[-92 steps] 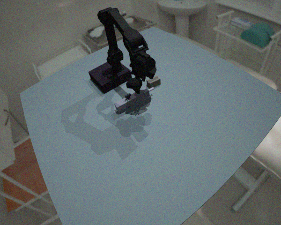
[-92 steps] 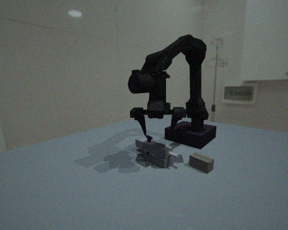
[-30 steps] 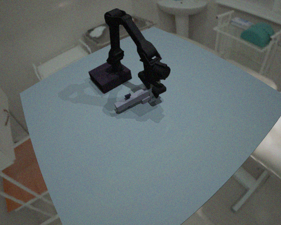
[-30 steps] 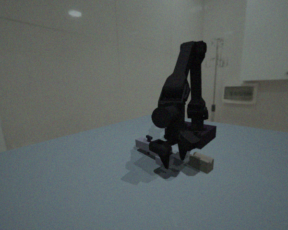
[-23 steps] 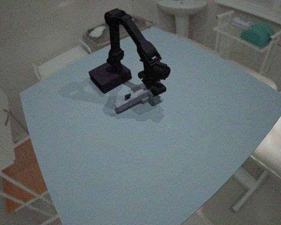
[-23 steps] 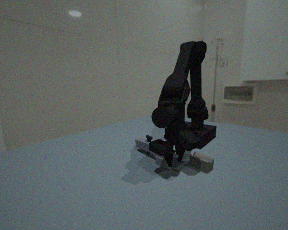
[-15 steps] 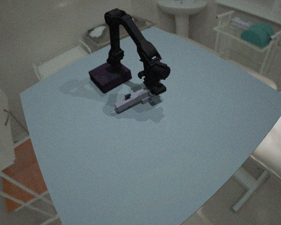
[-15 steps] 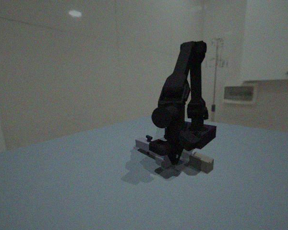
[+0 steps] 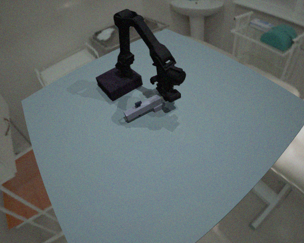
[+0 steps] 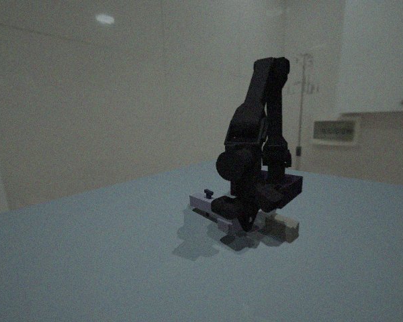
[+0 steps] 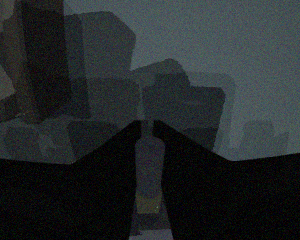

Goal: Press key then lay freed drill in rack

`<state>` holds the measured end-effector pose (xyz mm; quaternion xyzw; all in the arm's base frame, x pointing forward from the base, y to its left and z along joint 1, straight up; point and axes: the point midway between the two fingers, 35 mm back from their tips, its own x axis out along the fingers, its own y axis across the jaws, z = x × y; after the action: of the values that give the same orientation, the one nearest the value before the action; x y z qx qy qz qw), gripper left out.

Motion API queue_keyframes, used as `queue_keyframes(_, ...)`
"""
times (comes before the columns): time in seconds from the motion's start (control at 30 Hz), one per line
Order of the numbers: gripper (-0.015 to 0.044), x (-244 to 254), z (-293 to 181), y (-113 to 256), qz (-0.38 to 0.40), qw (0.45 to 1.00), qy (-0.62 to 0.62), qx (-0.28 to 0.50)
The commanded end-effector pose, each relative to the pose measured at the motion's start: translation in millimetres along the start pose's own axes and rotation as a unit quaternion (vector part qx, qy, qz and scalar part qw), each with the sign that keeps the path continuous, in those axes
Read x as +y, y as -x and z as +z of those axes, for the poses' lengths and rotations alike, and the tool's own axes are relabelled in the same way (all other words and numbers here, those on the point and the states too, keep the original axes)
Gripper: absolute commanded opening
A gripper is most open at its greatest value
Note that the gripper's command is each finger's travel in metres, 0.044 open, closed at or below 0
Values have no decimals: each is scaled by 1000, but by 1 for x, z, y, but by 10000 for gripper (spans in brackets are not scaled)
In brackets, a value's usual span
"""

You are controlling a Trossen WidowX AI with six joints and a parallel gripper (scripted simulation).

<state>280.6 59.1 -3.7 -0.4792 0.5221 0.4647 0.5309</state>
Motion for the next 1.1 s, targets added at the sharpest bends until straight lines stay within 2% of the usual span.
queue_keyframes(0.0,0,-2,6,1,-1,1000,-1,-4)
queue_keyframes(0.77,0,-4,39,5,-1,1000,-1,-5)
queue_keyframes(1.07,236,-1,34,3,1,1000,1,-3)
